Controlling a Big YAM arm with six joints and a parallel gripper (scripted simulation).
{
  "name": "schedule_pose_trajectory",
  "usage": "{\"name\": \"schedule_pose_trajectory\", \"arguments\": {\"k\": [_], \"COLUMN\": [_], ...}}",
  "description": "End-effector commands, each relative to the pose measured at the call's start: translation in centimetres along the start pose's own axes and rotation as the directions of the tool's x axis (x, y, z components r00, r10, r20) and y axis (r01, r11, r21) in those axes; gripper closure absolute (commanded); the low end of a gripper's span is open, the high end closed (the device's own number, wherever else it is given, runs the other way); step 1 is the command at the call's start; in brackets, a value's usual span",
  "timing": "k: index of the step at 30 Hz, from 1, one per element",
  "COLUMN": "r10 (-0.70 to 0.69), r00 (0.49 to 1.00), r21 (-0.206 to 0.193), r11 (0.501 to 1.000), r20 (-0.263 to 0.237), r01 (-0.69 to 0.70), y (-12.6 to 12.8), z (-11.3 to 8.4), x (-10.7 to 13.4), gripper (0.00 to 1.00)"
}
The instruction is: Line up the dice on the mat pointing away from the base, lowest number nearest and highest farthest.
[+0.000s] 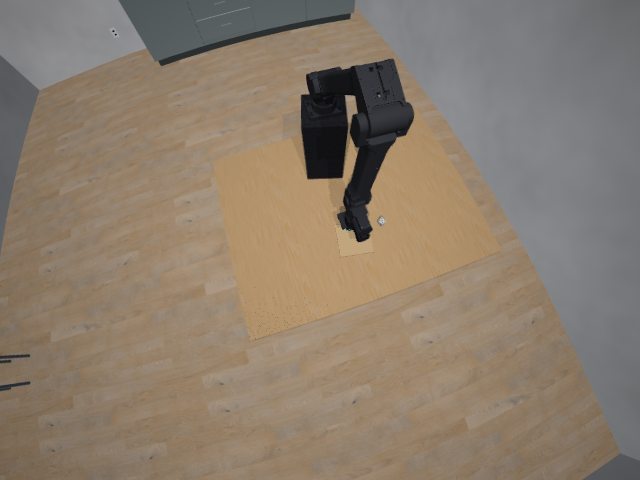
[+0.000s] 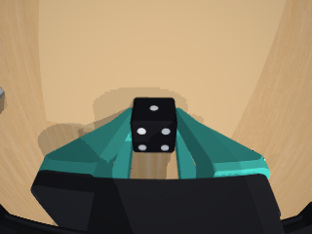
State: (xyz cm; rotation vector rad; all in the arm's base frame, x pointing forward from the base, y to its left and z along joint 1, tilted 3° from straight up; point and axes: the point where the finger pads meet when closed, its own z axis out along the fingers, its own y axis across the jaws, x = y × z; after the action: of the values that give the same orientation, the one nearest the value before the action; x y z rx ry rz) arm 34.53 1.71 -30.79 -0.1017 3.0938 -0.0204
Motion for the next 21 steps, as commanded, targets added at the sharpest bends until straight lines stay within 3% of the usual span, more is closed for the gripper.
{"name": "schedule_pose_trajectory", "arguments": {"k": [1,8,21], "r10": [0.009,0.009,0.009], "r00": [1.000,1.000,0.999], "r21": [0.001,0.001,0.001], "r11": [1.000,1.000,1.000], "r20": [0.024,0.024,0.032], "r01": [-0.009,-0.009,-0.009], "y": [-0.57,-0.57,-0.59], "z": [-0.11,-0.11,-0.70], "x": [-0.87,-0.87,-1.26], "gripper": [0.72,0.61,0.61]}}
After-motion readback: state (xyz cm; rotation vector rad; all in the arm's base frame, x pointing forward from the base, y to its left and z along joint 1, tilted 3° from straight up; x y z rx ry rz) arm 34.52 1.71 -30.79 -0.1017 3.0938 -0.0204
